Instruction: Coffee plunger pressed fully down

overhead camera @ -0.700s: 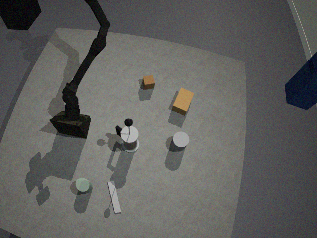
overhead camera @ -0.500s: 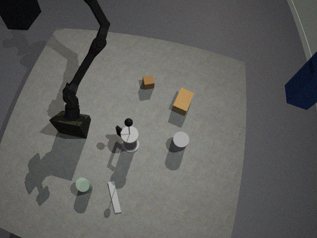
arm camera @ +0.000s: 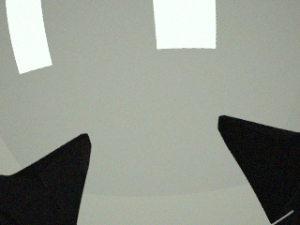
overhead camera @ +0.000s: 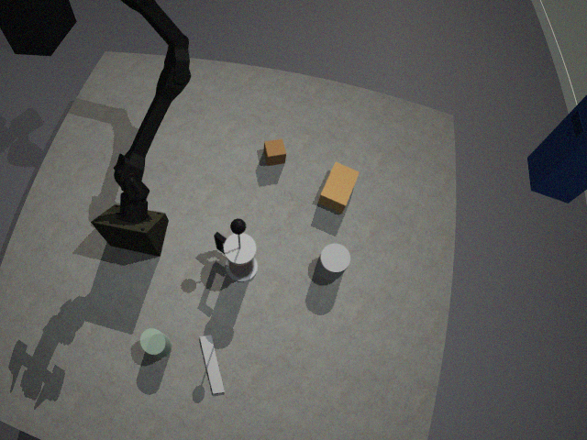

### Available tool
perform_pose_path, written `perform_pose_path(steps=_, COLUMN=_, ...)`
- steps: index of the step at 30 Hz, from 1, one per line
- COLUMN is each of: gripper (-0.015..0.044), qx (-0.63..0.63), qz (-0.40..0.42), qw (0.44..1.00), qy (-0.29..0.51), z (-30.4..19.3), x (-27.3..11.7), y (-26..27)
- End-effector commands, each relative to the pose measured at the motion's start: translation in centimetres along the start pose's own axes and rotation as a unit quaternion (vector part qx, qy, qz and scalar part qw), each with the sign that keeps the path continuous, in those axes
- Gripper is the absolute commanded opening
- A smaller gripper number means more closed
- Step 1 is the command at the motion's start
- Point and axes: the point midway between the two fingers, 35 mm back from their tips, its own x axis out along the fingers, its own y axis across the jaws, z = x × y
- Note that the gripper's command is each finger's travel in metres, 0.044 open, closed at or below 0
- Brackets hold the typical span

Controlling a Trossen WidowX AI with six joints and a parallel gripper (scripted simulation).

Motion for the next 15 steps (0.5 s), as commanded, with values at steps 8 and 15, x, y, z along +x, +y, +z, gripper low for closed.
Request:
perform_pose_path(steps=8, gripper=0.044, qx=0.248, qz=-0.008, qw=0.959, qy=-0.14, z=10.8, x=0.5, y=0.0)
perform_pose_path(steps=15, gripper=0.044, qx=0.448, qz=0.015, qw=0.849, qy=-0.279, z=21.1, x=-0.9, y=-2.6)
